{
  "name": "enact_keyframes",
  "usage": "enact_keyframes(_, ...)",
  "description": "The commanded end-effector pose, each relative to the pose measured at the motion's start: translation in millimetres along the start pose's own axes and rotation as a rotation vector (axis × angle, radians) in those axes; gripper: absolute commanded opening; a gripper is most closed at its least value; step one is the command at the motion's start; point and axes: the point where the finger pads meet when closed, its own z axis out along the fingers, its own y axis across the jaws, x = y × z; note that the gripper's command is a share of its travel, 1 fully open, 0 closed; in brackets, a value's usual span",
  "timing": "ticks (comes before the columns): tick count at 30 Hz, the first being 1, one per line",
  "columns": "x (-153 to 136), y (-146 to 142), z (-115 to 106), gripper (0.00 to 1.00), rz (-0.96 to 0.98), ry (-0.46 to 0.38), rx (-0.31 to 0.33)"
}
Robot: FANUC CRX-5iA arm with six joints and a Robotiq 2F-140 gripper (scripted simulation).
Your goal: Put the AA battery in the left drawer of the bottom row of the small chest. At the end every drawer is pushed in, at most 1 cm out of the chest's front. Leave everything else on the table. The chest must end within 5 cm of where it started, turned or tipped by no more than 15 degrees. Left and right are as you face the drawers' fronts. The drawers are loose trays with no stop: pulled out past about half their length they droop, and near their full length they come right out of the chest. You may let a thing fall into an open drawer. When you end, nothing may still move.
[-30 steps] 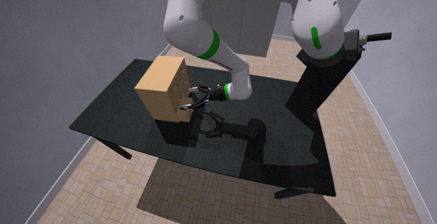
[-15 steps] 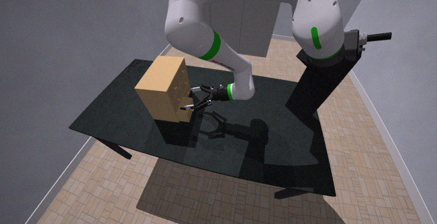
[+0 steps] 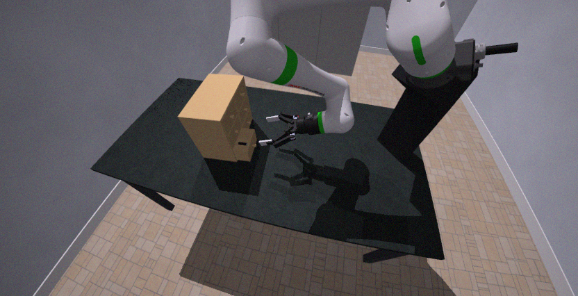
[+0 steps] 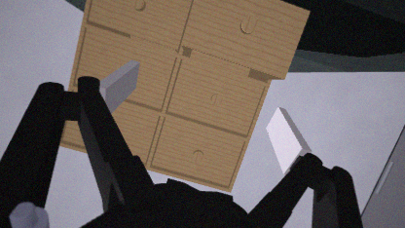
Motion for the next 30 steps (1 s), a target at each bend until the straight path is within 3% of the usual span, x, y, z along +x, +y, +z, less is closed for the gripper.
enact_keyframes(1,6.0,-0.3,-21.1,1.00,0.000,-0.002,0.000)
enact_keyframes(13,22.1,-0.3,-74.1,1.00,0.000,-0.002,0.000)
enact_keyframes(30,26.2,-0.3,-87.8,1.00,0.000,-0.001,0.000)
